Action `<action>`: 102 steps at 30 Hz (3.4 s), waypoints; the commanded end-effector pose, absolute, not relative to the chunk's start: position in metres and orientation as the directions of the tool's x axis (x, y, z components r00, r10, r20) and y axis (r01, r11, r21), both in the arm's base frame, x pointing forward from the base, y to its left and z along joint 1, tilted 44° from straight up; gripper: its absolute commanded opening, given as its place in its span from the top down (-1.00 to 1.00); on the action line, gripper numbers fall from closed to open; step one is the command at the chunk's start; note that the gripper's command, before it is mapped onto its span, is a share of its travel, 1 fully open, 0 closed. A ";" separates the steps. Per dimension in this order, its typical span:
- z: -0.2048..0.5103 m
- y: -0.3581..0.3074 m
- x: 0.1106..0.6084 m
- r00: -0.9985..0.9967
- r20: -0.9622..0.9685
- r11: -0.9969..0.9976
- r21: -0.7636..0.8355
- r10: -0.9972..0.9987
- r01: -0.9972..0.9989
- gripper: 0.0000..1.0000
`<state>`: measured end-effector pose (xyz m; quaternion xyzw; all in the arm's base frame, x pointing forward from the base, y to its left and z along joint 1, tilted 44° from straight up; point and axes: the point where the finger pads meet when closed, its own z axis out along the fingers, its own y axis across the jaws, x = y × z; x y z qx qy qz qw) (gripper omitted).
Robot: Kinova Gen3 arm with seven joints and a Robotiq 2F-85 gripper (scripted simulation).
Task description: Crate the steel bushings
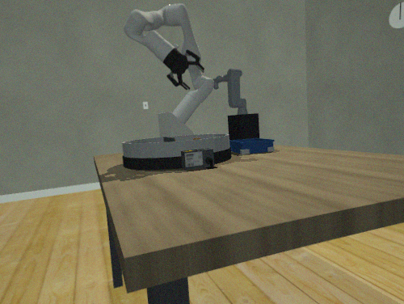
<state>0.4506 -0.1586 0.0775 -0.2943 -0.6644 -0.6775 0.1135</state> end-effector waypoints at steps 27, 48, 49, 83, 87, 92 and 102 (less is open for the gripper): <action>0.187 -0.158 0.439 -0.802 0.546 -0.088 0.836 0.242 0.542 -1.00; 0.187 -0.158 0.439 -0.803 0.520 0.097 0.819 0.292 0.566 -1.00; 0.187 -0.158 0.439 -0.803 0.520 0.097 0.819 0.292 0.566 -1.00; 0.188 -0.159 0.439 -0.815 0.444 0.446 0.684 0.373 0.577 -1.00; 0.188 -0.159 0.439 -0.815 0.444 0.446 0.684 0.373 0.577 -1.00; 0.188 -0.159 0.439 -0.819 0.425 0.508 0.643 0.386 0.574 -1.00; 0.188 -0.160 0.439 -0.826 0.396 0.596 0.572 0.402 0.564 -1.00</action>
